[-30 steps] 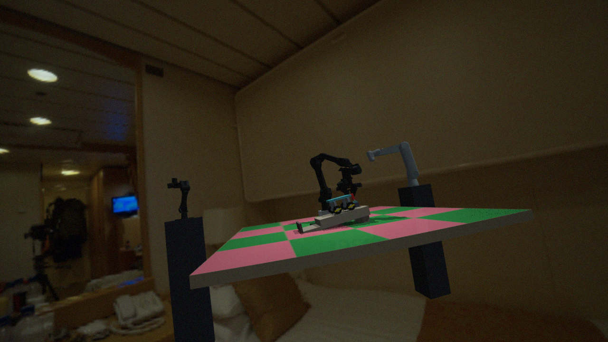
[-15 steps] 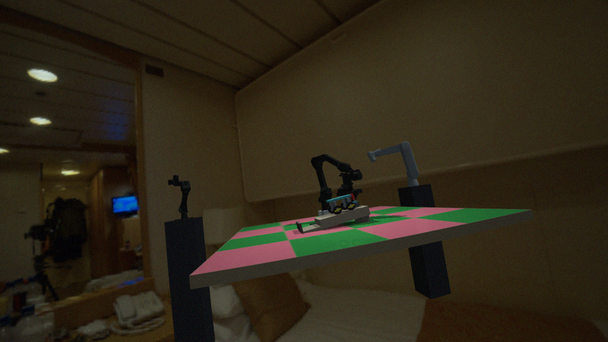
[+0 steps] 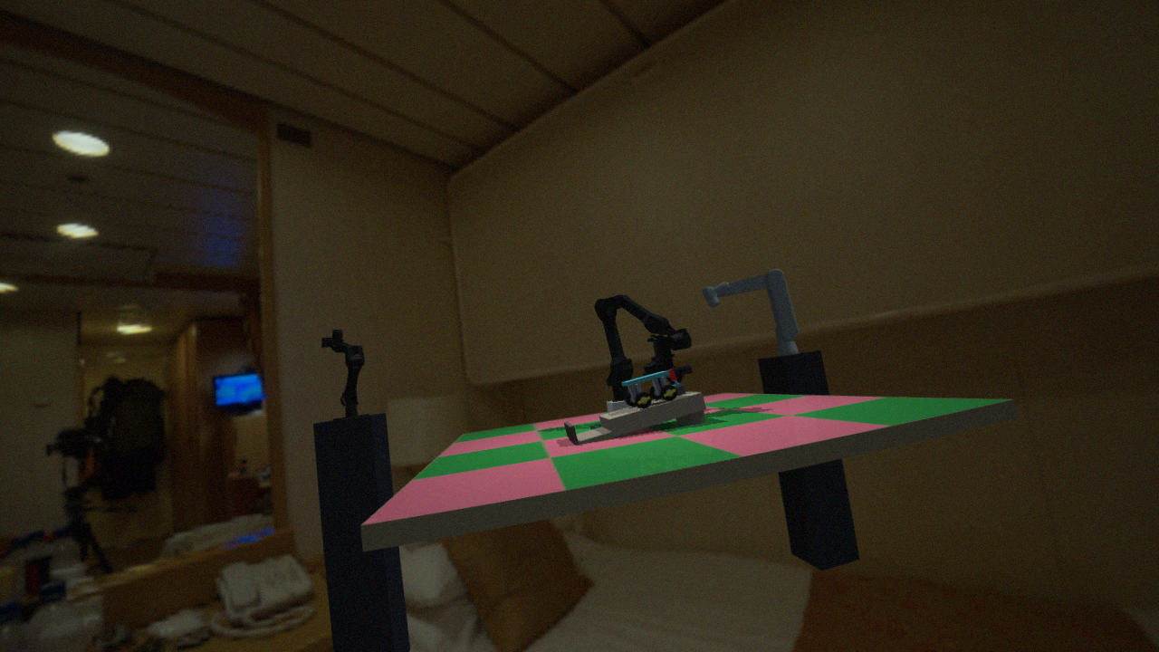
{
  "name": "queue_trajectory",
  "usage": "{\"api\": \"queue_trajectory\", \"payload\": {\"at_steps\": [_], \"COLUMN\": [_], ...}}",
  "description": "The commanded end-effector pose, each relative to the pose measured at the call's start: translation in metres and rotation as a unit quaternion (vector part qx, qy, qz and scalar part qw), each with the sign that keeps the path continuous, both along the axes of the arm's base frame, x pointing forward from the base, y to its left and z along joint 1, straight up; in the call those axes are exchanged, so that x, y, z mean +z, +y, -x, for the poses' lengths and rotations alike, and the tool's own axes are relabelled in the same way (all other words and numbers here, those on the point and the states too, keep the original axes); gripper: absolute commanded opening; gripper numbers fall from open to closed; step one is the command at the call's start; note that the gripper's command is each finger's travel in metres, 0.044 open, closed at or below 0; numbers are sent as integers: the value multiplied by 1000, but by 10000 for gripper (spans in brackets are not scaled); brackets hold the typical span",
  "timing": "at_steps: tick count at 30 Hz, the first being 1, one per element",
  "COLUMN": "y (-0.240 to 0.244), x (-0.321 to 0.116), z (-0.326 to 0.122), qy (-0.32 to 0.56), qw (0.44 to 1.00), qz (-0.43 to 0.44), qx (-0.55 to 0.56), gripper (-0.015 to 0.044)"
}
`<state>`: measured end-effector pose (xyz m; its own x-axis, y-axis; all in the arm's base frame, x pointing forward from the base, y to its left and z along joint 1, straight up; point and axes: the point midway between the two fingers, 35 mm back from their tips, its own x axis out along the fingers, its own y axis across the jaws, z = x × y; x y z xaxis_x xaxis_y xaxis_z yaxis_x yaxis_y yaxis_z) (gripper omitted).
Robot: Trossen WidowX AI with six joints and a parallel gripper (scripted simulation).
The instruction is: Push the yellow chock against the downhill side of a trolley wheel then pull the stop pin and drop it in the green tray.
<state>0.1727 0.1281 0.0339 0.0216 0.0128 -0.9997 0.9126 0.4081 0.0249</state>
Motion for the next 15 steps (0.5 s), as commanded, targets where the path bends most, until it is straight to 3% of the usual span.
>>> {"api": "queue_trajectory", "payload": {"at_steps": [1,15], "y": [0,0], "x": [-9,-22], "z": [1,1], "qy": [3,3], "qw": [1000,1000], "qz": [0,0], "qx": [-2,-2], "gripper": [190,190]}}
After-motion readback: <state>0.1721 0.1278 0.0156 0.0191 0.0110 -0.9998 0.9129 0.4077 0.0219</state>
